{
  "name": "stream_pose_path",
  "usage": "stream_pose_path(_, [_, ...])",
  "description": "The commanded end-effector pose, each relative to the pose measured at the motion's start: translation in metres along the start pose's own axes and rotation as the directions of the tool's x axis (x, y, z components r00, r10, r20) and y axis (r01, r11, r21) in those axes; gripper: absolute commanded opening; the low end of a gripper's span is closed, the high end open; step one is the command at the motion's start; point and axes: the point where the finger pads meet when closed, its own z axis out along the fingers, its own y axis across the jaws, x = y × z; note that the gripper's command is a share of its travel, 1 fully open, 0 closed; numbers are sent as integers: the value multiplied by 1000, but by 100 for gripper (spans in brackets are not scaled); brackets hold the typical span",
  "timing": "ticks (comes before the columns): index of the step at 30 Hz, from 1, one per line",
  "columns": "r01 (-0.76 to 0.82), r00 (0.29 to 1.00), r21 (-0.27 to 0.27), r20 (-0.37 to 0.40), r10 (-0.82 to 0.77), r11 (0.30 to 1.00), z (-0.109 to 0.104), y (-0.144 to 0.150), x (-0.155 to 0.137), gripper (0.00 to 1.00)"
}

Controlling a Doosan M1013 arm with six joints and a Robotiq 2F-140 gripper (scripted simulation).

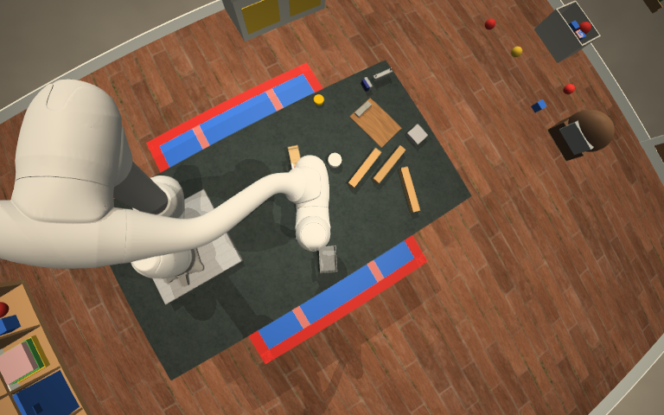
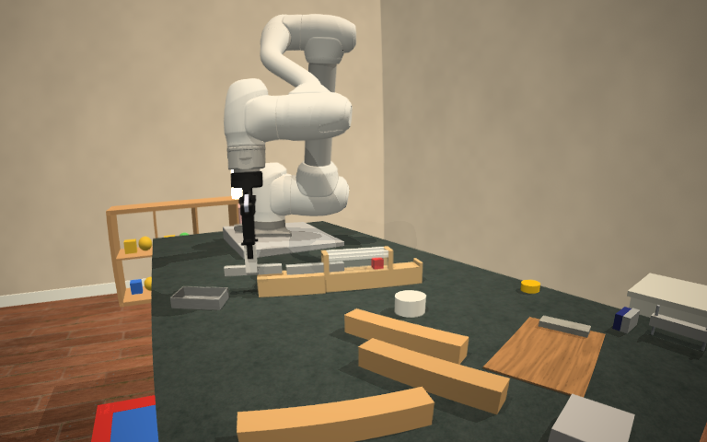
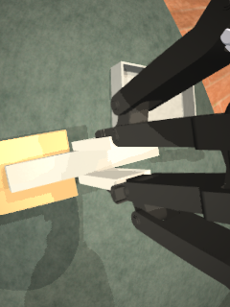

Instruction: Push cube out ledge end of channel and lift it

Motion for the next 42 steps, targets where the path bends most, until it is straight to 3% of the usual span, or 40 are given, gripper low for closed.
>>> stream_pose_path(1, [-8,1000,2,-2,8,1000,3,-1,1,0])
stream_pose_path(26, [-8,1000,2,-2,8,1000,3,-1,21,0])
stream_pose_path(42, [-8,1000,2,-2,8,1000,3,0,59,0])
